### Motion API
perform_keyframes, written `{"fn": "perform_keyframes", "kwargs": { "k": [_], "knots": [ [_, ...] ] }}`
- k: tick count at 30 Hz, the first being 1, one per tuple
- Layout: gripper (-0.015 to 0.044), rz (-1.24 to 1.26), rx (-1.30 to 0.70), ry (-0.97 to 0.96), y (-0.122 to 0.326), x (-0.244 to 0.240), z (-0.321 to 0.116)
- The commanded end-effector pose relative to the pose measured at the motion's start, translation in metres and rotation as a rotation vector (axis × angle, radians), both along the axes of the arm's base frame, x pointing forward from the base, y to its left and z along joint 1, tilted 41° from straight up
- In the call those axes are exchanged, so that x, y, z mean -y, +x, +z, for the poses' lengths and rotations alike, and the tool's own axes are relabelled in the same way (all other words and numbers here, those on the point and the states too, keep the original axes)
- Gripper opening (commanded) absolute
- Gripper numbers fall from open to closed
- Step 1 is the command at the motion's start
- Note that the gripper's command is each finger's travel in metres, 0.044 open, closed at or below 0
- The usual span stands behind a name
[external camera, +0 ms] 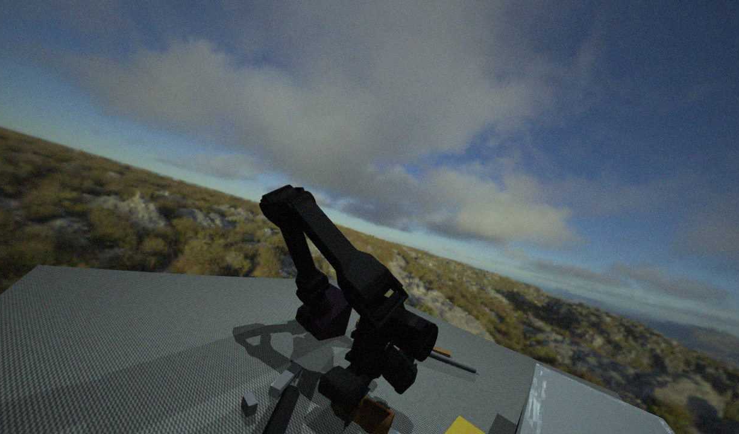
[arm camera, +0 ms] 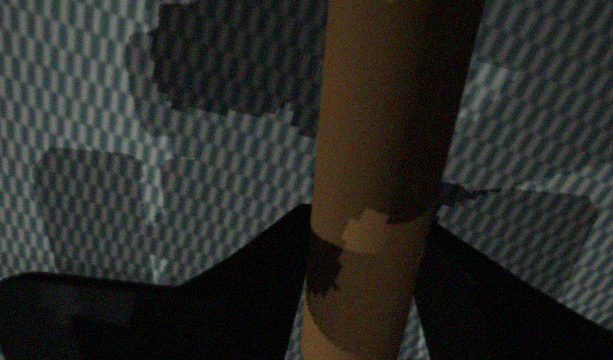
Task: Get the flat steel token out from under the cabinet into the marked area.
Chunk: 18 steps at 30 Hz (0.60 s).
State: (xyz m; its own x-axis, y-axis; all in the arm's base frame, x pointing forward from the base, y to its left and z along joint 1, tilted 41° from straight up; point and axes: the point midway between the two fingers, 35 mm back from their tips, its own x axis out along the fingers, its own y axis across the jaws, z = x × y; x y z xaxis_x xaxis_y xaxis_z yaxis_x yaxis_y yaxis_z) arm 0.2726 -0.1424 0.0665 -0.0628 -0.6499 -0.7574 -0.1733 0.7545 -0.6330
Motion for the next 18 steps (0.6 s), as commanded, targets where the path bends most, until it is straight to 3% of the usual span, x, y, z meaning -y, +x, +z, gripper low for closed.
{"fn": "perform_keyframes", "kwargs": {
  "k": [1, 18],
  "knots": [
    [0.0, 0.002, -0.008, -0.001, -0.008, 0.001, 0.001],
    [0.0, 0.002, -0.01, -0.001, -0.028, 0.004, 0.005]
  ]
}}
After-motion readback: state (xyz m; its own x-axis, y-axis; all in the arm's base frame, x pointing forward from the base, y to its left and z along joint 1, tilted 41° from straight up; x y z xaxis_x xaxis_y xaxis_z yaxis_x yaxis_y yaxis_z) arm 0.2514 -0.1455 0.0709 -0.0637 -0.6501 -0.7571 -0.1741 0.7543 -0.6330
